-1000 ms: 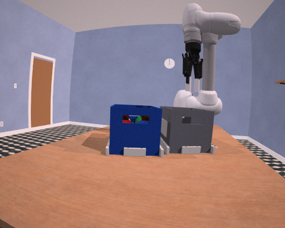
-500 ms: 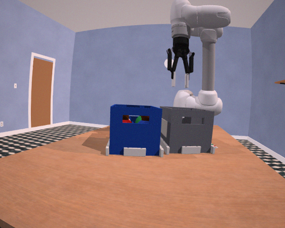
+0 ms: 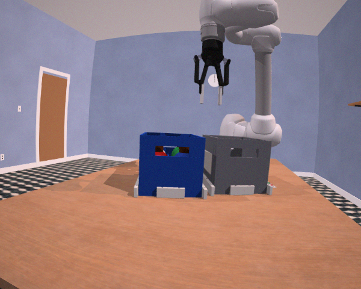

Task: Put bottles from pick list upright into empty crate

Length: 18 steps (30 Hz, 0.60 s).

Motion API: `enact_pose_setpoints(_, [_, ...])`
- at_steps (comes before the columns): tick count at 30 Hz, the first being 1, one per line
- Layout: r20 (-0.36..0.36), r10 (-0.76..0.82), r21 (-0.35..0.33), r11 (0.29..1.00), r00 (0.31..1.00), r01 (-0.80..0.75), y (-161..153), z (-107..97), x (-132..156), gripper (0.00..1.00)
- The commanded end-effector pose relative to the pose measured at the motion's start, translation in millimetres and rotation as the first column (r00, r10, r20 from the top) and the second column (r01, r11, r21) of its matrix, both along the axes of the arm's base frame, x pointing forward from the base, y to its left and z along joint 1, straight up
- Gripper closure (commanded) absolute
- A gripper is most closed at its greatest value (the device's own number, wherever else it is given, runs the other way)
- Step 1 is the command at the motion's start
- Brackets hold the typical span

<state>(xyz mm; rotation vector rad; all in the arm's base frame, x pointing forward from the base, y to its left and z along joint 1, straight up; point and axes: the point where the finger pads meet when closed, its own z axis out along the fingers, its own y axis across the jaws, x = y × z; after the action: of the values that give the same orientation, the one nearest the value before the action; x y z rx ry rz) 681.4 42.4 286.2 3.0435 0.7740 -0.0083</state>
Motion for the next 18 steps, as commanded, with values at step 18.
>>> enact_pose_setpoints(18, [0.0,0.0,0.0,1.0,1.0,0.0,-76.9,23.3,49.0,0.62])
